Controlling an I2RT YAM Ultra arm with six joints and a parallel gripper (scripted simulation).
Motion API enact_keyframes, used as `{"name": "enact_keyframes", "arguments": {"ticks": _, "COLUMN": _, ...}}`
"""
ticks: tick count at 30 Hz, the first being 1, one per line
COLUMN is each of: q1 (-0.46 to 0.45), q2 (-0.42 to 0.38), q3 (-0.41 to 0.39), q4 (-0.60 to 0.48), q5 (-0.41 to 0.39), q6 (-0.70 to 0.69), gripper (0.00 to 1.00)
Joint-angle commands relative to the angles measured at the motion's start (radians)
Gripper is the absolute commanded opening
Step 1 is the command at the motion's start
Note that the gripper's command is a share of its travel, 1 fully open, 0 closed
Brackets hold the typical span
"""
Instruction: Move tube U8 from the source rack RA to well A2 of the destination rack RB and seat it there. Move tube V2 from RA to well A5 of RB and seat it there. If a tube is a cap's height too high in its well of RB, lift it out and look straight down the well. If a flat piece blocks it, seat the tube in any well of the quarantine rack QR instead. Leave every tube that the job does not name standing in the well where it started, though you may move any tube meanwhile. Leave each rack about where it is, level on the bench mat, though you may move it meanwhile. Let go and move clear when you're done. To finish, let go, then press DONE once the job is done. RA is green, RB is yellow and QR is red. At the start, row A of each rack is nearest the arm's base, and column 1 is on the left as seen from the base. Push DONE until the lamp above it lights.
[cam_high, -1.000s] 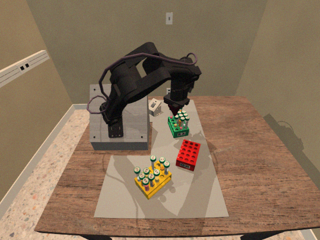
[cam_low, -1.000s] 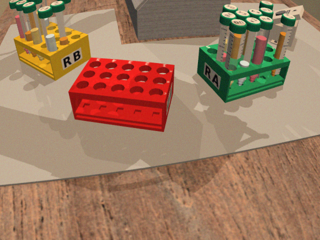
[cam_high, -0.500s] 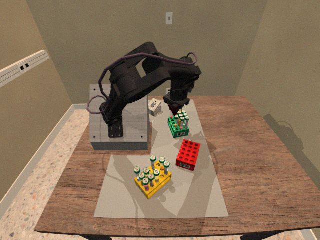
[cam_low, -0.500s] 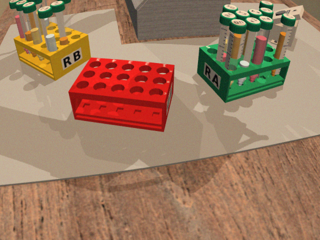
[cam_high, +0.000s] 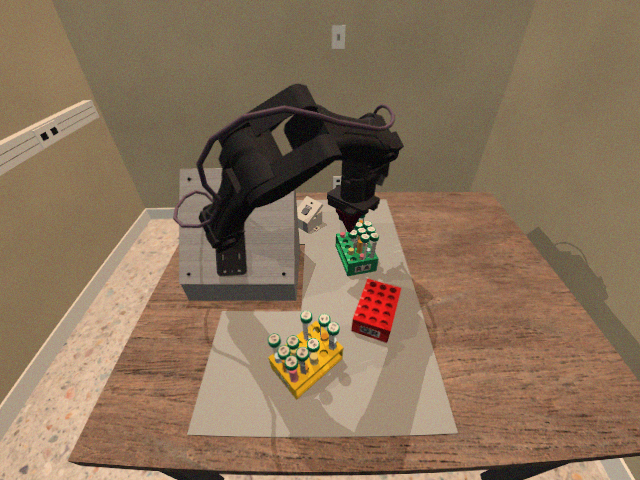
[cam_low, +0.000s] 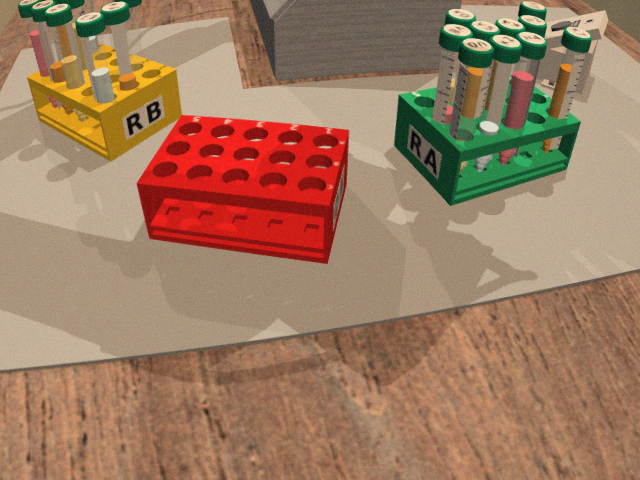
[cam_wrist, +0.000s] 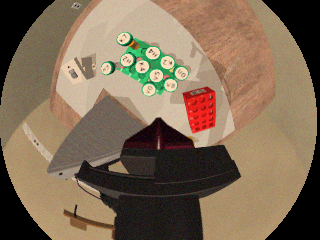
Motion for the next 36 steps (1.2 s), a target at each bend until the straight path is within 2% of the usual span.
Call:
{"name": "enact_keyframes", "arguments": {"ticks": 1, "q1": 0.019, "q2": -0.011, "q3": 0.036, "q4": -0.002, "q5": -0.012, "q6": 0.010, "gripper": 0.00}}
{"name": "enact_keyframes", "arguments": {"ticks": 6, "q1": 0.019, "q2": -0.011, "q3": 0.036, "q4": -0.002, "q5": -0.012, "q6": 0.010, "gripper": 0.00}}
{"name": "enact_keyframes", "arguments": {"ticks": 7, "q1": 0.028, "q2": 0.022, "q3": 0.038, "q4": 0.007, "q5": -0.016, "q6": 0.020, "gripper": 0.00}}
{"name": "enact_keyframes", "arguments": {"ticks": 12, "q1": 0.051, "q2": 0.051, "q3": 0.044, "q4": 0.021, "q5": -0.027, "q6": 0.046, "gripper": 0.00}}
{"name": "enact_keyframes", "arguments": {"ticks": 22, "q1": 0.123, "q2": 0.160, "q3": 0.090, "q4": 0.026, "q5": -0.061, "q6": 0.128, "gripper": 0.00}}
{"name": "enact_keyframes", "arguments": {"ticks": 24, "q1": 0.123, "q2": 0.163, "q3": 0.094, "q4": 0.017, "q5": -0.061, "q6": 0.129, "gripper": 0.00}}
{"name": "enact_keyframes", "arguments": {"ticks": 26, "q1": 0.123, "q2": 0.127, "q3": 0.094, "q4": 0.013, "q5": -0.061, "q6": 0.129, "gripper": 0.00}}
{"name": "enact_keyframes", "arguments": {"ticks": 36, "q1": 0.120, "q2": 0.155, "q3": 0.095, "q4": 0.014, "q5": -0.059, "q6": 0.131, "gripper": 0.00}}
